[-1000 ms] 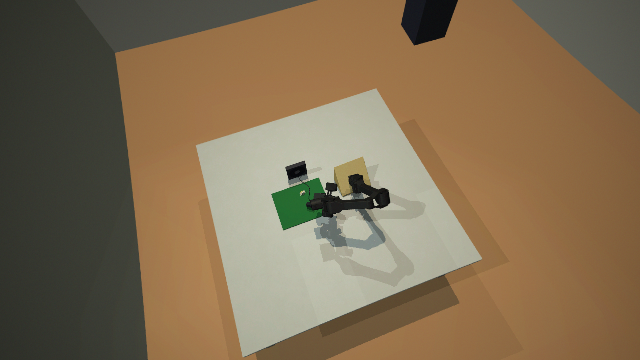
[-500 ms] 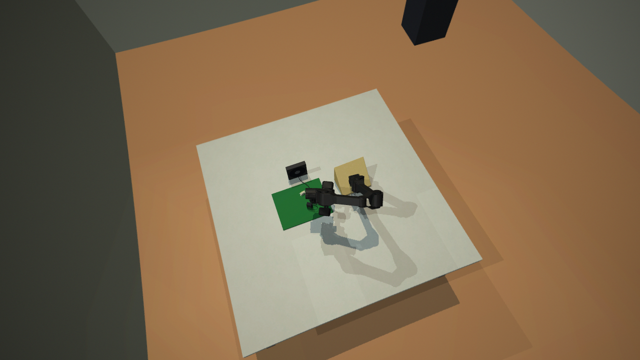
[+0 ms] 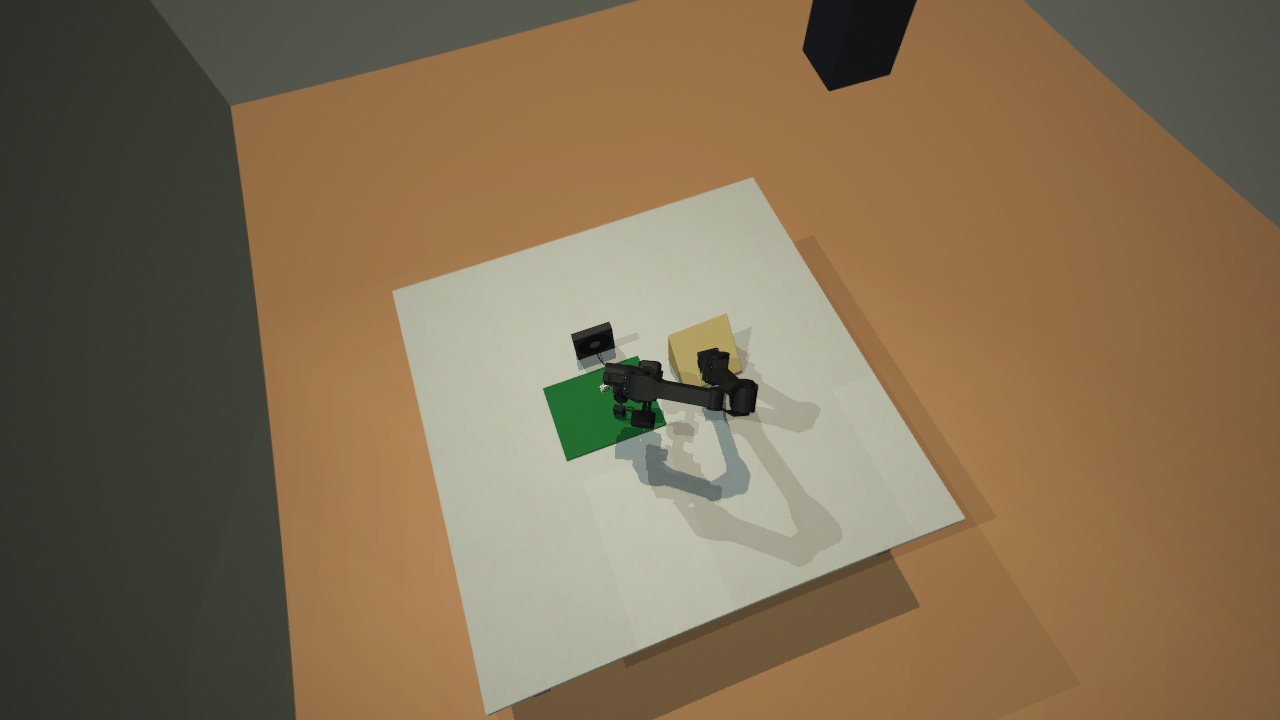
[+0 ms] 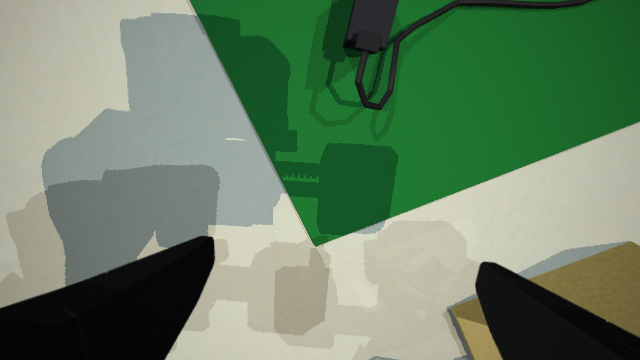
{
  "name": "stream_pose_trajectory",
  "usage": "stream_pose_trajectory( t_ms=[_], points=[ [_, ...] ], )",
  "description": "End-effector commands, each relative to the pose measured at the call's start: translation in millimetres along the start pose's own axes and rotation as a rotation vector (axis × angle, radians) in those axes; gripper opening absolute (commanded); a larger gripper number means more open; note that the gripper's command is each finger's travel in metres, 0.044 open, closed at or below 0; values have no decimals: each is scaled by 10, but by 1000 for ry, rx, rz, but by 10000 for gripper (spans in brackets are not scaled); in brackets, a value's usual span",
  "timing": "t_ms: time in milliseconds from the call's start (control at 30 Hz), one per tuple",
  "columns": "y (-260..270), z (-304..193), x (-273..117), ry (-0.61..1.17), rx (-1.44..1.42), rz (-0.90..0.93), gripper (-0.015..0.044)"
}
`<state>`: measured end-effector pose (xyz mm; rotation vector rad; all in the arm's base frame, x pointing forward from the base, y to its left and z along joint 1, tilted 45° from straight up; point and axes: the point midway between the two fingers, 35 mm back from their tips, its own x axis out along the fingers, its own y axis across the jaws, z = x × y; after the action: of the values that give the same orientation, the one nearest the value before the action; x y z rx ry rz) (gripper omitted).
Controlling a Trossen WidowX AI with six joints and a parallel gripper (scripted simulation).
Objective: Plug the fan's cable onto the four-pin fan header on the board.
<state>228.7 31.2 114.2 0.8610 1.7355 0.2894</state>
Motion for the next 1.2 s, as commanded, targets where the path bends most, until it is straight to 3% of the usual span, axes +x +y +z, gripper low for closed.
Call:
stream_pose_trajectory(
  t_ms=[0, 233, 367, 500, 733, 1167],
  points=[
    [0, 264, -189, -16, 38, 7, 440],
    [-122, 867, -595, -32, 132, 39, 440],
    [-143, 922, -630, -34, 141, 42, 440],
    [-128, 959, -417, -31, 143, 42, 440],
    [-92, 945, 344, -13, 148, 50, 440],
    [-84, 952, 486, -12, 148, 50, 440]
  ],
)
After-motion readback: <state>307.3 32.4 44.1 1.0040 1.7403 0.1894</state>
